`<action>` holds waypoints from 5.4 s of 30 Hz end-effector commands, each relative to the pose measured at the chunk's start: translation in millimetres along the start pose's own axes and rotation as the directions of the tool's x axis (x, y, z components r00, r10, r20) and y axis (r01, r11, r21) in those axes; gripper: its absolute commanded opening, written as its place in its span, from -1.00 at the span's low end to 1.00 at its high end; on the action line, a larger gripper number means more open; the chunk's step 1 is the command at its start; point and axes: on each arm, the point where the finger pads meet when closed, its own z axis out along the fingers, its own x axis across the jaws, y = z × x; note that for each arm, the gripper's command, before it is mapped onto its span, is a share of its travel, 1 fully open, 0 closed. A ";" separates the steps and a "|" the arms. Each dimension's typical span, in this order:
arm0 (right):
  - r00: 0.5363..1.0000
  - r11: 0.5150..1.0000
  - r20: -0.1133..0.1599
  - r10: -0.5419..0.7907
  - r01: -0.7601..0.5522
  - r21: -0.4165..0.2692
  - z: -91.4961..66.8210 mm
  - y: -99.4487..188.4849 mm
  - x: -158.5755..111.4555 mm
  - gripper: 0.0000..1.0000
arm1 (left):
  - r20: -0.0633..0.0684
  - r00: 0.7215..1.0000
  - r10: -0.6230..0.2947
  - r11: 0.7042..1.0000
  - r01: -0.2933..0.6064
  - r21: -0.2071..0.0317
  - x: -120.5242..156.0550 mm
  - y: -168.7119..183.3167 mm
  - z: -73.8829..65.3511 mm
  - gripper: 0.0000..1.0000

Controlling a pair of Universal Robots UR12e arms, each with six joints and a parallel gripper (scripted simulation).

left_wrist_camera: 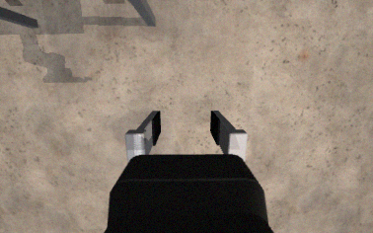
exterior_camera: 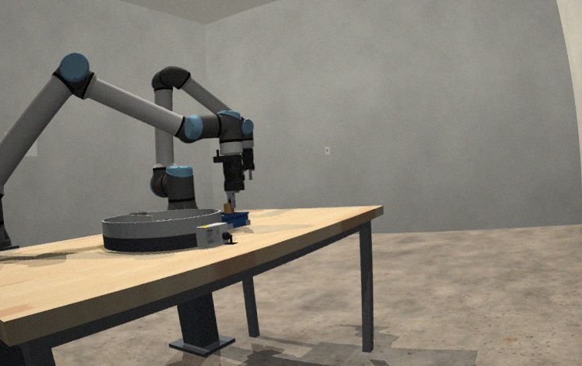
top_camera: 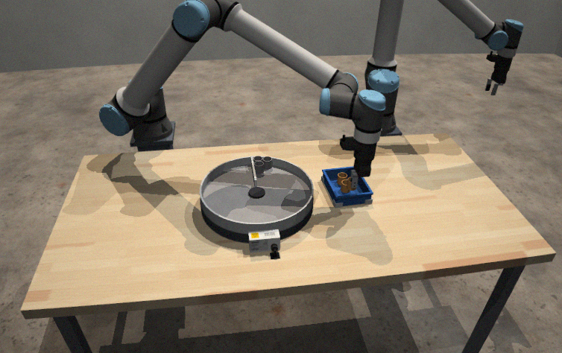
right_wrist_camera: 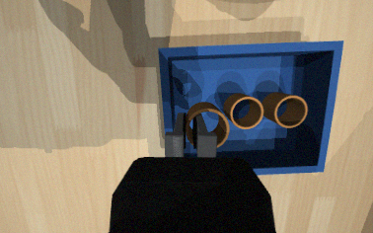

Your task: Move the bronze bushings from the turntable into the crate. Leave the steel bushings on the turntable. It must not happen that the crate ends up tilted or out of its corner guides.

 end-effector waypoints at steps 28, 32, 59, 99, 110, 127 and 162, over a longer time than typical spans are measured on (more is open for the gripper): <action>1.000 1.000 -0.003 0.000 0.000 0.003 44.1 -0.9 2.6 -1.00 | -0.001 1.000 -0.001 1.000 0.001 0.001 1.9 -1.6 0.3 1.00; 1.000 1.000 -0.001 0.000 0.000 0.000 42.1 0.3 1.9 -1.00 | -0.001 1.000 -0.001 1.000 0.001 0.001 1.9 -1.6 0.3 1.00; 1.000 1.000 -0.001 0.000 0.000 -0.001 41.2 0.5 1.9 -1.00 | -0.001 1.000 -0.001 1.000 0.001 0.001 1.9 -1.6 0.3 1.00; 1.000 1.000 -0.001 0.000 0.000 0.000 45.7 0.7 1.7 -1.00 | -0.001 1.000 -0.001 1.000 0.001 0.001 1.9 -1.6 0.3 1.00; 1.000 1.000 -0.001 0.000 0.000 0.000 45.7 0.7 1.7 -1.00 | -0.001 1.000 -0.001 1.000 0.001 0.001 1.9 -1.6 0.3 1.00; 1.000 1.000 -0.001 0.000 0.000 0.000 45.7 0.7 1.7 -0.25 | -0.001 1.000 -0.001 1.000 0.001 0.001 1.9 -1.6 0.3 1.00; 1.000 1.000 -0.001 0.000 0.000 0.000 45.4 0.7 1.7 -0.25 | -0.001 1.000 -0.001 1.000 0.001 0.001 1.9 -1.6 0.3 1.00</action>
